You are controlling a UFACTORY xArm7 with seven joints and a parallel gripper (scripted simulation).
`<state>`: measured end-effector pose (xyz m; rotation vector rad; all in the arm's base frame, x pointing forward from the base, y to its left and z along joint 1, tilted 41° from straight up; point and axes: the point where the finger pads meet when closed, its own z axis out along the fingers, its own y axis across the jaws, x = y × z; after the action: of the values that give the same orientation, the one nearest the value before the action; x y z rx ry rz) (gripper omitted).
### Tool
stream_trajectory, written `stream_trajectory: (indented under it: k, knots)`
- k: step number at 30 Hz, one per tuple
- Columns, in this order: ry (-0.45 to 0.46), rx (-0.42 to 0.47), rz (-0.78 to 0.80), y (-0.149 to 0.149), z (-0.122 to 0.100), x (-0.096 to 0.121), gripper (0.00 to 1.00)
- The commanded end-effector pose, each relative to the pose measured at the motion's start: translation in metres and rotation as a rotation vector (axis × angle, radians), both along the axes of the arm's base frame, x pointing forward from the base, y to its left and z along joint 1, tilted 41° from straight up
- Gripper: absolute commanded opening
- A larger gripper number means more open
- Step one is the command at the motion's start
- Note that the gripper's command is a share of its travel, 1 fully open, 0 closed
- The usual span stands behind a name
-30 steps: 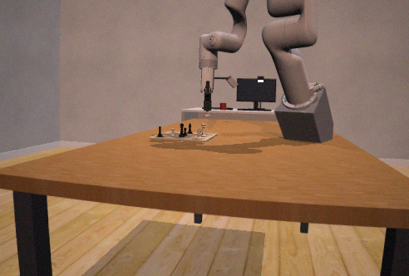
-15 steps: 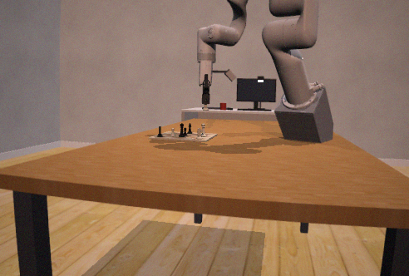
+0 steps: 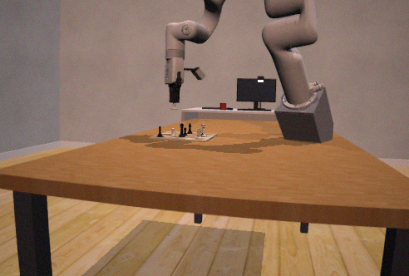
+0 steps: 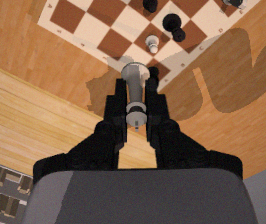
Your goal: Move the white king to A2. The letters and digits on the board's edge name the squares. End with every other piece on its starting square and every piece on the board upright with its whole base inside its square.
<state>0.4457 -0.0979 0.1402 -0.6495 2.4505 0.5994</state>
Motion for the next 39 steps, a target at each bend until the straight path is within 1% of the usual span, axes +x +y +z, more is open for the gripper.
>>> stream_trajectory:
  k: [1, 14, 19, 23, 28, 30, 39]
  knots:
    - [-0.061, -0.036, 0.09, 0.014, 0.024, 0.033, 0.0]
    - [-0.061, -0.036, 0.09, 0.014, 0.024, 0.033, 0.0]
    - [-0.061, -0.035, 0.09, 0.018, 0.02, 0.035, 0.0]
    - [-0.061, -0.035, 0.09, 0.024, 0.01, 0.04, 0.0]
    - [-0.061, -0.035, 0.09, 0.036, -0.007, 0.049, 0.0]
    - [-0.061, -0.035, 0.09, 0.036, -0.007, 0.049, 0.0]
    - [-0.061, -0.035, 0.09, 0.058, -0.037, 0.064, 0.0]
